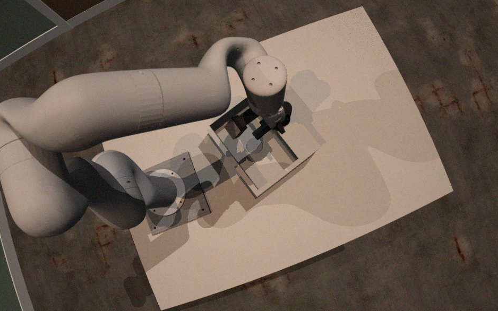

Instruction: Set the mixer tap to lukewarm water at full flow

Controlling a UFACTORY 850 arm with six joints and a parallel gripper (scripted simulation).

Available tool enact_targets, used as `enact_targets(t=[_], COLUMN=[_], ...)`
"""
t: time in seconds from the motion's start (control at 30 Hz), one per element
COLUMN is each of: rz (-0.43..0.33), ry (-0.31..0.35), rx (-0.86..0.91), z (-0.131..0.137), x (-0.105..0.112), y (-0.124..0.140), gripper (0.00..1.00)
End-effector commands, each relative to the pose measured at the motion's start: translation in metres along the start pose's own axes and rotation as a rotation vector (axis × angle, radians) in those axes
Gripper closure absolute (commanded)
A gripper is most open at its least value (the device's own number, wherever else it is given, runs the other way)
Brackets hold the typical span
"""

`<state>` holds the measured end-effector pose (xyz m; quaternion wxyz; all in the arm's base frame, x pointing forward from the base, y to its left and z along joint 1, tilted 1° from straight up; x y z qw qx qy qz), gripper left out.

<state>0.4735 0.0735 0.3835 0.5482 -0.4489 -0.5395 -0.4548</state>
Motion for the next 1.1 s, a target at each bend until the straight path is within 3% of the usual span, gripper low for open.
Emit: enact_targets(t=[0.0,0.43,1.07], rz=[-0.002,-0.002,-0.002], ry=[0.0,0.0,0.0], rx=[0.0,0.0,0.0], z=[0.0,0.0,0.0], x=[-0.004,-0.018,-0.02], y=[0.001,0.001,0.001], gripper=[0.37,0.37,0.37])
Point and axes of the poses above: the point where the finger pads meet when closed, its own x axis back along the fingers, its own z axis across the jaws, y = z × x, the point moved 8 cm from there along x, back along the fingers, and after that the axes turned 8 degrees about -x, right-handed, at the moved point
